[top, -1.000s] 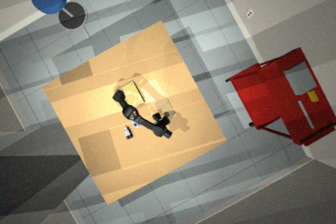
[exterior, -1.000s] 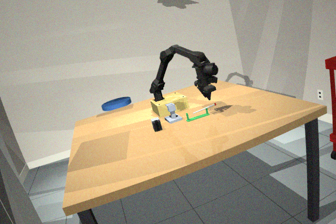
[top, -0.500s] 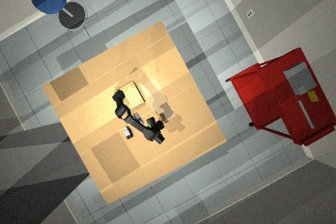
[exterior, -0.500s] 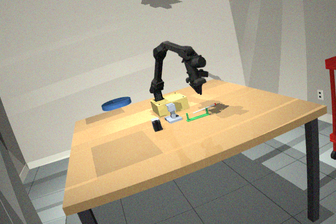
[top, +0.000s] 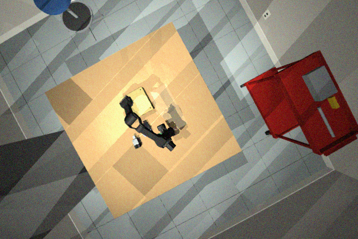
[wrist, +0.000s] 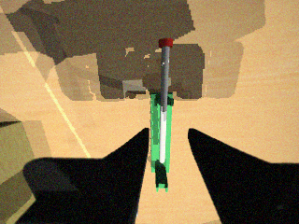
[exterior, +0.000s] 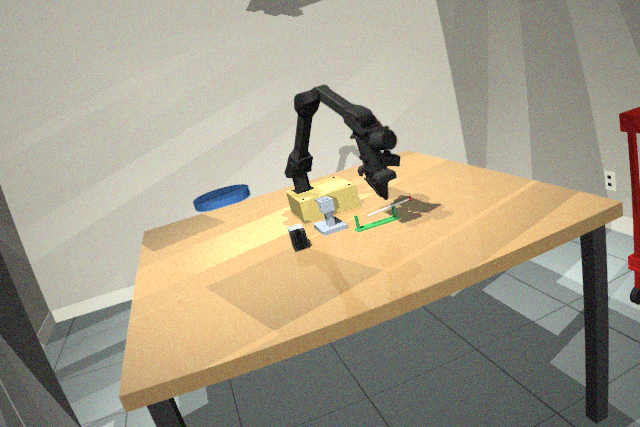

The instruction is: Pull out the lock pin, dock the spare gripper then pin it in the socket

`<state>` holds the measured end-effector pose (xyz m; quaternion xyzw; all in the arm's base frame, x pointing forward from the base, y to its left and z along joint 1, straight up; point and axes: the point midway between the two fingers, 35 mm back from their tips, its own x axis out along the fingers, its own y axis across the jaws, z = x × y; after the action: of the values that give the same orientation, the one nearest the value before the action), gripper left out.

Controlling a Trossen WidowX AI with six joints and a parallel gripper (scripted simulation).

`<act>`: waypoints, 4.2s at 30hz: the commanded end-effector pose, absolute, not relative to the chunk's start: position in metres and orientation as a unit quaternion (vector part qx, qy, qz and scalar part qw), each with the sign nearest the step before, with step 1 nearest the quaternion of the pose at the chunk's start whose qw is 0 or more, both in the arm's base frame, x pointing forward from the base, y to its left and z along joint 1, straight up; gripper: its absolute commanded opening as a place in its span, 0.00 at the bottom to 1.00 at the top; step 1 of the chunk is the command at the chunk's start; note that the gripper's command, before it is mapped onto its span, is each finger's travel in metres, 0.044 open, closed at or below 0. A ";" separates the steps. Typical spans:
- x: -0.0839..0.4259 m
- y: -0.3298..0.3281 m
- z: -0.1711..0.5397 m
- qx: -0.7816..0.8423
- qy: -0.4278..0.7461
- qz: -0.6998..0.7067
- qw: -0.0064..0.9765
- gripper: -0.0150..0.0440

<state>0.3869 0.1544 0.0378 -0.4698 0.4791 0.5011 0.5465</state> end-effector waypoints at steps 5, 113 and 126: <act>0.386 0.153 0.022 -0.471 0.483 0.502 0.542 0.56; 0.383 0.094 0.007 -0.462 0.501 0.511 0.524 0.25; 0.384 0.094 -0.012 -0.464 0.497 0.509 0.528 0.25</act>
<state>0.3851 0.0941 -0.0059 -0.4636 0.4965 0.5081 0.5295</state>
